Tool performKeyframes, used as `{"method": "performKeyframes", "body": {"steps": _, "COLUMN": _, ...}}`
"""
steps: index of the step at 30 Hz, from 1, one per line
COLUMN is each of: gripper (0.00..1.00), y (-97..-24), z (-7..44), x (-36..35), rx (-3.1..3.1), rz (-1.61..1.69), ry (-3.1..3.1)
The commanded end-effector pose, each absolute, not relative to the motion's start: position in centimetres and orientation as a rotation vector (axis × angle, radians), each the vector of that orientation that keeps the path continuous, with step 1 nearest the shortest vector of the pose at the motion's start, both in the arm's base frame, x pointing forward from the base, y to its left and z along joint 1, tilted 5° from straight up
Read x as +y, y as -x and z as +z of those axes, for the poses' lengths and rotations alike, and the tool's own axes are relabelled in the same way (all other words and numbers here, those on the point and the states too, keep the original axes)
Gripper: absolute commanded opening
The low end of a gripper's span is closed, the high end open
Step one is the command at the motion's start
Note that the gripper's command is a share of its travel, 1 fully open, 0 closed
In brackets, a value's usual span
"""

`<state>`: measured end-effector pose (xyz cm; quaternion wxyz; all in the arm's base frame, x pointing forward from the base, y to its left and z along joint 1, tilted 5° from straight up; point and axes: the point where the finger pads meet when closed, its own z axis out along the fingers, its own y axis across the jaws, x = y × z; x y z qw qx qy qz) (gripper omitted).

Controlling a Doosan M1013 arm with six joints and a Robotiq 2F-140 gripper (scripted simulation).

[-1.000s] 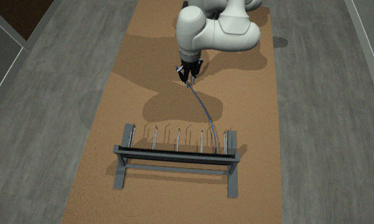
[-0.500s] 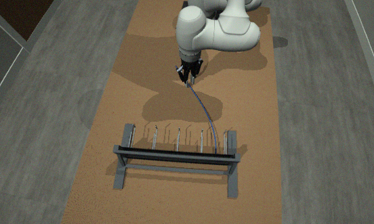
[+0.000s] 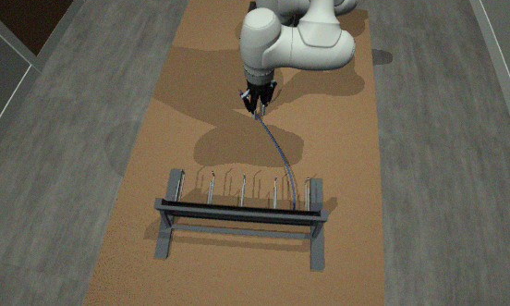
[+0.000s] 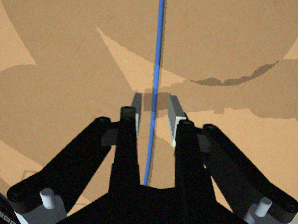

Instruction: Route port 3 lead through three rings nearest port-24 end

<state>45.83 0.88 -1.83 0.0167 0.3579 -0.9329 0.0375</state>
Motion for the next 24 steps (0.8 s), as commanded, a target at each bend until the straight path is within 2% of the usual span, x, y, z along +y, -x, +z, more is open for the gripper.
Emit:
{"method": "performKeyframes", "body": {"steps": 1, "gripper": 0.20, "y": -45.66, "z": -1.91, "x": 0.59, "rx": -2.896, "rz": 0.120, "ry": -1.115}}
{"method": "performKeyframes", "body": {"steps": 24, "gripper": 0.20, "y": -45.65, "z": -2.14, "x": 0.57, "rx": -2.896, "rz": 0.120, "ry": -1.115}}
